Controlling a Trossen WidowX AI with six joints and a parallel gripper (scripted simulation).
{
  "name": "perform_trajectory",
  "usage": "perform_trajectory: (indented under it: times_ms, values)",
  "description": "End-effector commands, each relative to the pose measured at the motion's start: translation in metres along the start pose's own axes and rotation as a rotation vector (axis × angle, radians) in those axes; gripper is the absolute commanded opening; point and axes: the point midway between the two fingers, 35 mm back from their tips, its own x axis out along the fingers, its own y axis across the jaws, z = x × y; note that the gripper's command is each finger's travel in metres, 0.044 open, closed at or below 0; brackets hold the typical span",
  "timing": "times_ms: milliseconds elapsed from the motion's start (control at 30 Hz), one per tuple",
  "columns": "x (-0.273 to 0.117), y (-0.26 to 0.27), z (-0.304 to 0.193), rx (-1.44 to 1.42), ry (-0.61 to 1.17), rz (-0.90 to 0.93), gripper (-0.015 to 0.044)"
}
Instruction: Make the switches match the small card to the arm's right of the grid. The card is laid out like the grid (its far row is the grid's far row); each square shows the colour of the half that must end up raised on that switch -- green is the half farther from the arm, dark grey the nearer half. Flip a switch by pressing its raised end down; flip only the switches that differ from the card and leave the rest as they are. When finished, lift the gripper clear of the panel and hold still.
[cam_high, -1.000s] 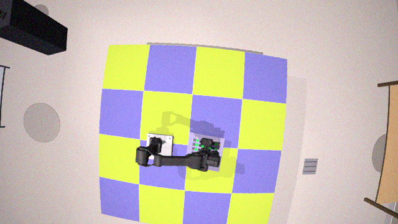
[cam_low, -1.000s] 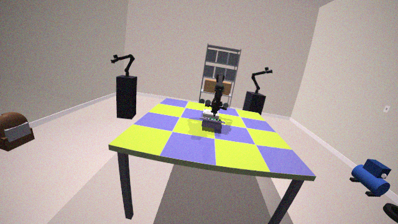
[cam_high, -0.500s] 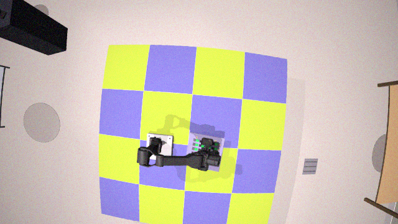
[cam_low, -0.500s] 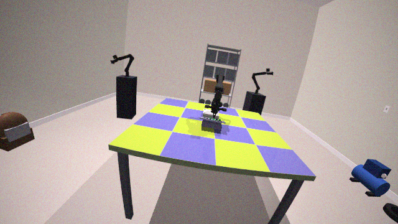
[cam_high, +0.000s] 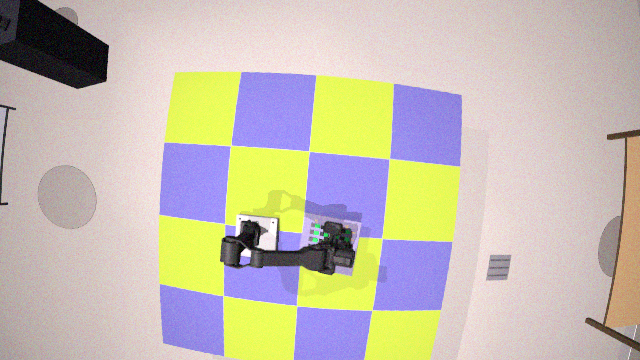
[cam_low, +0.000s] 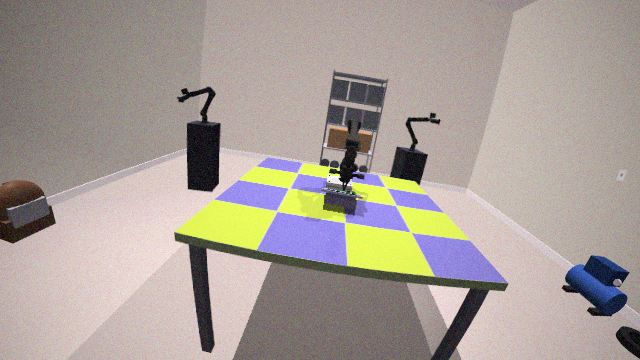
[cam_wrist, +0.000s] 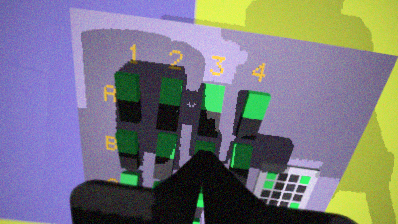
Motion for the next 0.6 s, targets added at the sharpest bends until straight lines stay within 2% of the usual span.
perform_trajectory:
  times_ms: [0, 567]
  values:
    - [0.0008, 0.0003, 0.0001, -0.001, -0.001, 0.002, 0.0000]
    - [0.0031, 0.0003, 0.0001, -0.001, -0.001, 0.002, 0.0000]
